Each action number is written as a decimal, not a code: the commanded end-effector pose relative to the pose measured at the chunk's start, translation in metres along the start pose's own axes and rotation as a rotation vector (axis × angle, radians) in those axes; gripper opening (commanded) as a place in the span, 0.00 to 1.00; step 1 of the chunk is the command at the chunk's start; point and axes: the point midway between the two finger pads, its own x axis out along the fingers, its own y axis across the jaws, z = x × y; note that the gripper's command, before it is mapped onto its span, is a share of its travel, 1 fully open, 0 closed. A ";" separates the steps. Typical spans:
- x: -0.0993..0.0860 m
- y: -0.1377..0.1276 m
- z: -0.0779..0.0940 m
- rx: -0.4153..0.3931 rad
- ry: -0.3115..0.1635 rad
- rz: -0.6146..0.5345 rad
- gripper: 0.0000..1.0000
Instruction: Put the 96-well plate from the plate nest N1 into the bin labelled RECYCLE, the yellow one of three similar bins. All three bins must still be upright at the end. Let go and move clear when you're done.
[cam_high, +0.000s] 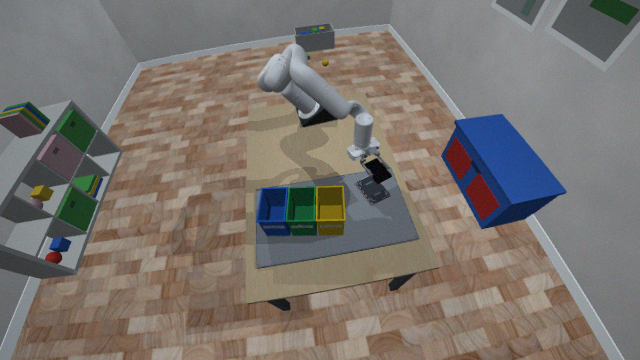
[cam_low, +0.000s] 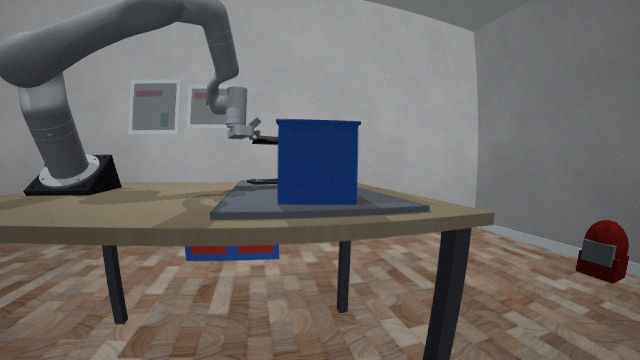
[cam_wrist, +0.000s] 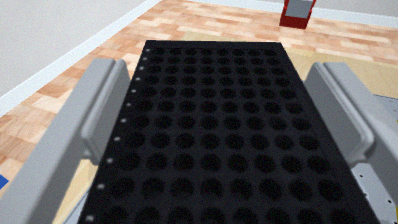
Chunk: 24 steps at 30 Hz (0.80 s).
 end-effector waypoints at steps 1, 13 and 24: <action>0.001 0.000 0.007 0.001 -0.002 0.000 0.00; 0.001 0.000 0.027 0.001 -0.002 0.000 0.00; 0.001 0.000 0.039 0.001 -0.002 0.000 0.00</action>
